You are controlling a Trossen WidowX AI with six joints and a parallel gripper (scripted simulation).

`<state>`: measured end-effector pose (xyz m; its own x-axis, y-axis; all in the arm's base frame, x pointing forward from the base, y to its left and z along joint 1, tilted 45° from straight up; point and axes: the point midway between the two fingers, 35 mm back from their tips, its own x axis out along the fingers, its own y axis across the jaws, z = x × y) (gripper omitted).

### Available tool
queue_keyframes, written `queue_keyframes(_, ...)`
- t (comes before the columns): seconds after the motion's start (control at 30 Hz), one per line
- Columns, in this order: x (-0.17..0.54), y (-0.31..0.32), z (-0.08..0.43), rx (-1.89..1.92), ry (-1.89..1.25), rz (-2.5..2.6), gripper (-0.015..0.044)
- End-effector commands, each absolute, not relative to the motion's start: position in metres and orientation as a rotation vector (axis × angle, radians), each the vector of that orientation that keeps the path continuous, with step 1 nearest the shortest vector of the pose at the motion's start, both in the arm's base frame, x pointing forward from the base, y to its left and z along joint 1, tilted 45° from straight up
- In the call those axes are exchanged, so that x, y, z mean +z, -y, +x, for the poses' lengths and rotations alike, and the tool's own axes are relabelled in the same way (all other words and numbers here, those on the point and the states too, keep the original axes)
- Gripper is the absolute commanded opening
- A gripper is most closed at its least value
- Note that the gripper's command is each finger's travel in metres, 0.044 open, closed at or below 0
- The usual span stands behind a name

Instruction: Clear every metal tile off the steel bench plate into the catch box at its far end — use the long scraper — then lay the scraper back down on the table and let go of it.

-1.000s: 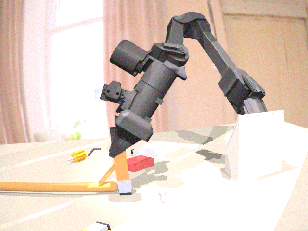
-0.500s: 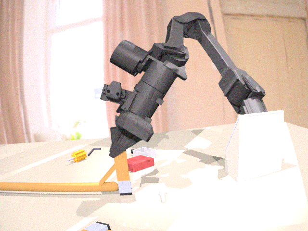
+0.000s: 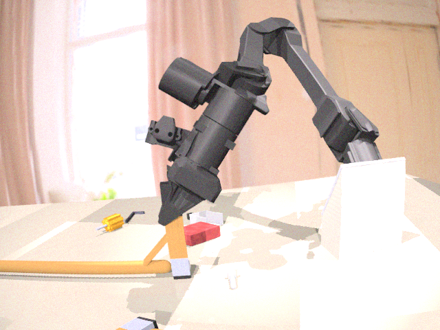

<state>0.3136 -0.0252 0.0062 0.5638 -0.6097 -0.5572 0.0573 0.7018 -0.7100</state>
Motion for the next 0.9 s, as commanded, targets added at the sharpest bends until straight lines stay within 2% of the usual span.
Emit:
queue_keyframes(0.0,0.007,0.026,0.315,-0.437,-0.887,-0.694,0.0000)
queue_keyframes(0.13,0.007,0.026,0.315,-0.437,-0.887,-0.694,0.0000)
queue_keyframes(0.7,0.006,0.024,0.314,-0.432,-0.895,-0.697,0.0440)
queue_keyframes(0.87,0.011,0.013,0.314,-0.426,-0.904,-0.688,0.0440)
